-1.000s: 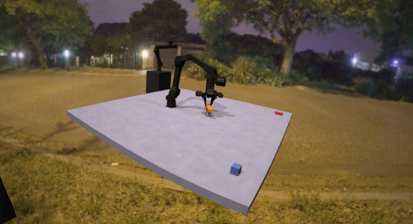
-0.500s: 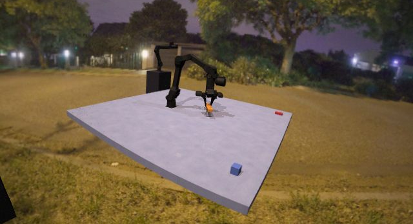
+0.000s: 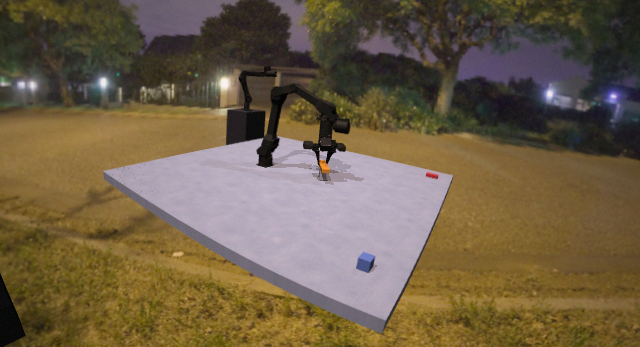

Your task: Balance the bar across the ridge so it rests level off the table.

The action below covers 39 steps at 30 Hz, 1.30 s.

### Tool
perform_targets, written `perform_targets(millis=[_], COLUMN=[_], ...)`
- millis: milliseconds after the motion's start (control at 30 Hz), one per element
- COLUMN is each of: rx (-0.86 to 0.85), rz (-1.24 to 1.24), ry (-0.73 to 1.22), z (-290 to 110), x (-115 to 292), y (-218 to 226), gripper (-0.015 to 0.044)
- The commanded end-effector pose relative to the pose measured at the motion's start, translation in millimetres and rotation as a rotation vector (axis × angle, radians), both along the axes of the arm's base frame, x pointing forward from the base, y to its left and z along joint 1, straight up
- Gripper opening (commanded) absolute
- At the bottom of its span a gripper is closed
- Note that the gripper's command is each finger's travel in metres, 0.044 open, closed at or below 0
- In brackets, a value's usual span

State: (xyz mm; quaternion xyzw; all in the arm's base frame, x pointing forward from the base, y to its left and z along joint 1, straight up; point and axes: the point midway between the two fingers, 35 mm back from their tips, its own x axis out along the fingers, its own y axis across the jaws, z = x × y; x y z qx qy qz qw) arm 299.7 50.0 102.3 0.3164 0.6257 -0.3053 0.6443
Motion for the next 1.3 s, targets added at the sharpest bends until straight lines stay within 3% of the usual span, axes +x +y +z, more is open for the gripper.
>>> perform_targets(millis=[0,767,967,1267], rx=[0.000,0.000,0.000,0.000], rz=[0.000,0.000,0.000,0.000], ry=[0.000,0.000,0.000,0.000], z=[0.0,0.0,0.0,0.0], x=[0.0,0.0,0.0,0.0], y=[0.0,0.0,0.0,0.0], gripper=[0.0000,0.0000,0.0157,0.0167])
